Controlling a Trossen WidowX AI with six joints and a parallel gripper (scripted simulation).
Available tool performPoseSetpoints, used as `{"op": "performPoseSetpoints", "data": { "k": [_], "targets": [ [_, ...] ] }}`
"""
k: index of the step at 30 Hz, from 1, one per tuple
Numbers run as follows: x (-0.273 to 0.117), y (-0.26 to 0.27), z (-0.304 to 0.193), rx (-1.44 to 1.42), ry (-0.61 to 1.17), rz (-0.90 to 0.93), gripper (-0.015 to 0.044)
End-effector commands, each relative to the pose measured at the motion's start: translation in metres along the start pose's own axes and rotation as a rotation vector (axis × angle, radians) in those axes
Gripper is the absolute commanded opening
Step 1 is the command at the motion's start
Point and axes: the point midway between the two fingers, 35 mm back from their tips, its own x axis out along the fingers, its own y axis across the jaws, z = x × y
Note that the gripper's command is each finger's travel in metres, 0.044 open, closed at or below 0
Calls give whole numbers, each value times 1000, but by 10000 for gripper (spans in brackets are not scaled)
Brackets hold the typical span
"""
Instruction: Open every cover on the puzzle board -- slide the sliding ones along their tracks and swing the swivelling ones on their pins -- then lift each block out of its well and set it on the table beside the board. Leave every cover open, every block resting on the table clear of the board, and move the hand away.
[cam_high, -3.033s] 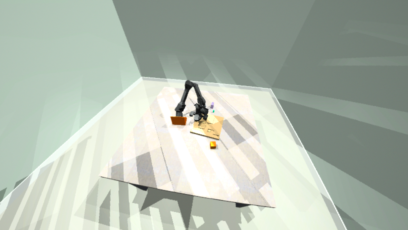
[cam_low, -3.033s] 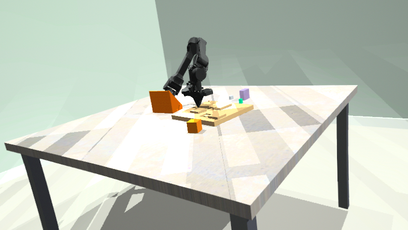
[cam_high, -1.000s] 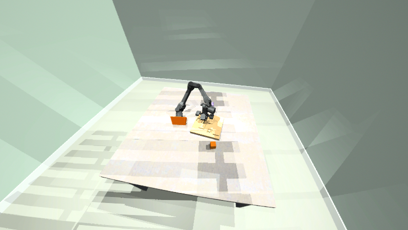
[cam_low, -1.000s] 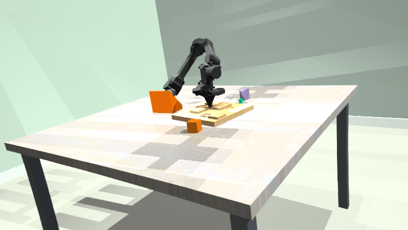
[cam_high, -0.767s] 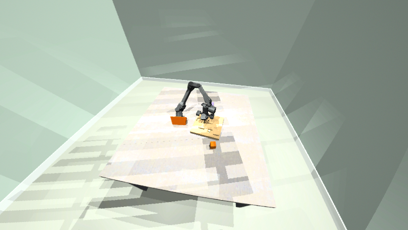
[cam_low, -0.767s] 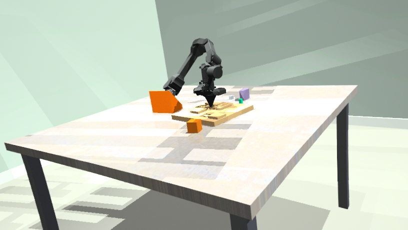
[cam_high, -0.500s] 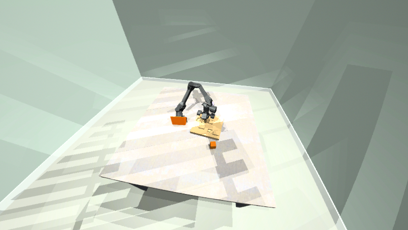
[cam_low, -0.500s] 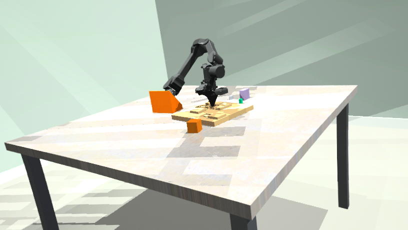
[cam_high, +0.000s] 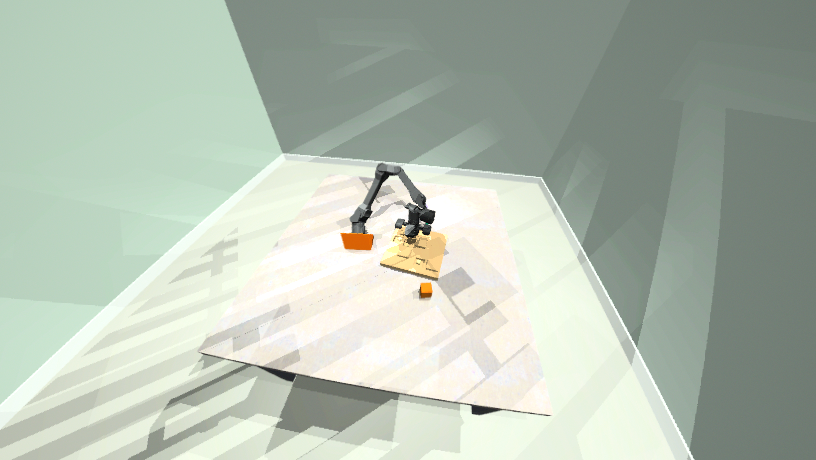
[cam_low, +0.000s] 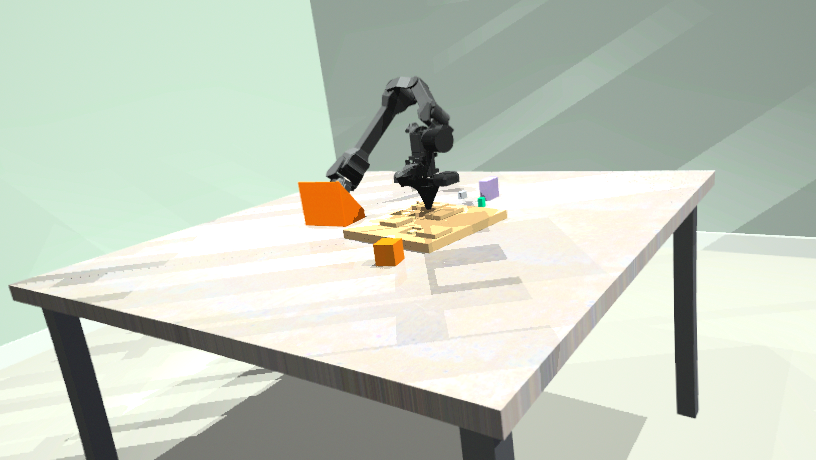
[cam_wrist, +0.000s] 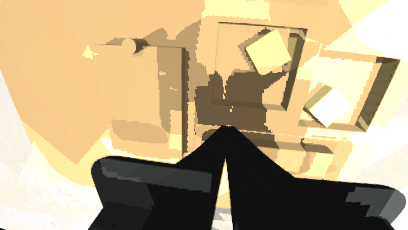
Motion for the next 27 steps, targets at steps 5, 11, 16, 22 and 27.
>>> {"op": "performPoseSetpoints", "data": {
  "k": [5,11,16,22,27],
  "targets": [
    [-11,2,0,-3,-2,6,0],
    [-19,3,0,-3,-2,6,0],
    [-26,3,0,-3,-2,6,0],
    [-34,3,0,-3,-2,6,0],
    [-40,2,0,-3,-2,6,0]
  ]
}}
